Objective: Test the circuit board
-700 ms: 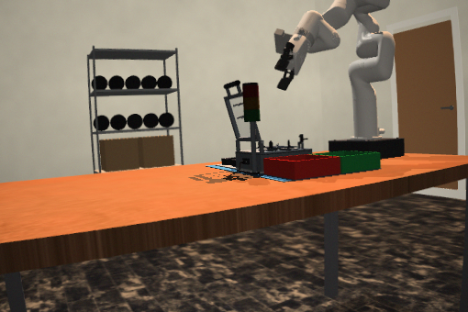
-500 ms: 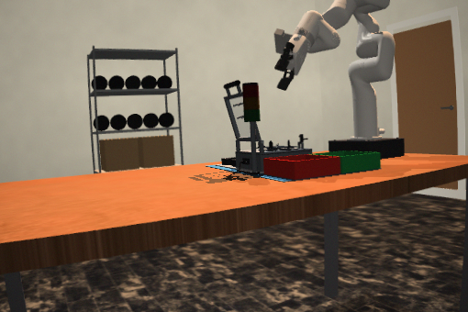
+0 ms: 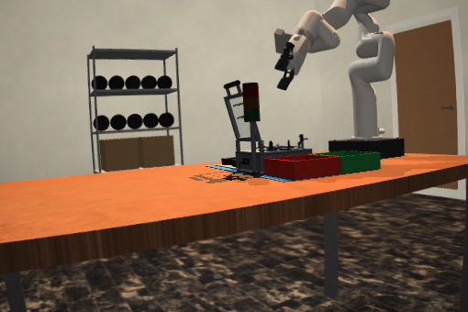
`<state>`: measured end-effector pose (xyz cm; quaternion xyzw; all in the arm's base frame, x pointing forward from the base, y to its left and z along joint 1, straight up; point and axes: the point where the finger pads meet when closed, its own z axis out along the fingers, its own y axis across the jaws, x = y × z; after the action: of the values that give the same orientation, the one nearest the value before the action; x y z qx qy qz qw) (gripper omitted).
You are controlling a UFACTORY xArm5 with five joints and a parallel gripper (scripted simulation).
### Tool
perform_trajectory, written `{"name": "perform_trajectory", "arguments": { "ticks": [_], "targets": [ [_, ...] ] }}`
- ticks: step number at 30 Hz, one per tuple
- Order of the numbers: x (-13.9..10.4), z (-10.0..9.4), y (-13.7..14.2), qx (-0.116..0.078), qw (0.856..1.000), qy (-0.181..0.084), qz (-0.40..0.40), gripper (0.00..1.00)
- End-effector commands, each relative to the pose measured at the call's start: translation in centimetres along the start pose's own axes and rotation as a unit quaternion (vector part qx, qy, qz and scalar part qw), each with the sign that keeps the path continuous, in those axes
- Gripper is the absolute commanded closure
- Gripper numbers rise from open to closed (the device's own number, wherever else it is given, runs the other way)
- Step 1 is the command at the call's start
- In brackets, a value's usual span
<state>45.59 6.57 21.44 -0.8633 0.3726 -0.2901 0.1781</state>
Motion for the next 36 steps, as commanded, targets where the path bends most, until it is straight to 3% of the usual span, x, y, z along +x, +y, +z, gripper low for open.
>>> {"name": "perform_trajectory", "arguments": {
  "ticks": [1,5,11,13,20,30,33,36],
  "targets": [
    [0.3,-0.5,-0.5,0.002,1.000,0.001,0.000,0.00],
    [1.1,-2.2,-1.6,0.002,1.000,0.001,0.000,0.00],
    [3.2,-6.6,-4.6,0.002,1.000,0.001,0.000,0.00],
    [3.2,-6.6,-4.6,0.002,1.000,0.001,0.000,0.00],
    [5.3,-10.9,-7.6,0.002,1.000,0.001,0.000,0.00],
    [5.9,-11.4,-7.6,-0.006,1.000,0.000,0.007,0.00],
    [8.1,-10.3,-3.6,-0.067,0.995,-0.009,0.068,0.00],
    [9.2,-9.9,-1.4,-0.100,0.990,-0.014,0.102,0.00]
  ]
}}
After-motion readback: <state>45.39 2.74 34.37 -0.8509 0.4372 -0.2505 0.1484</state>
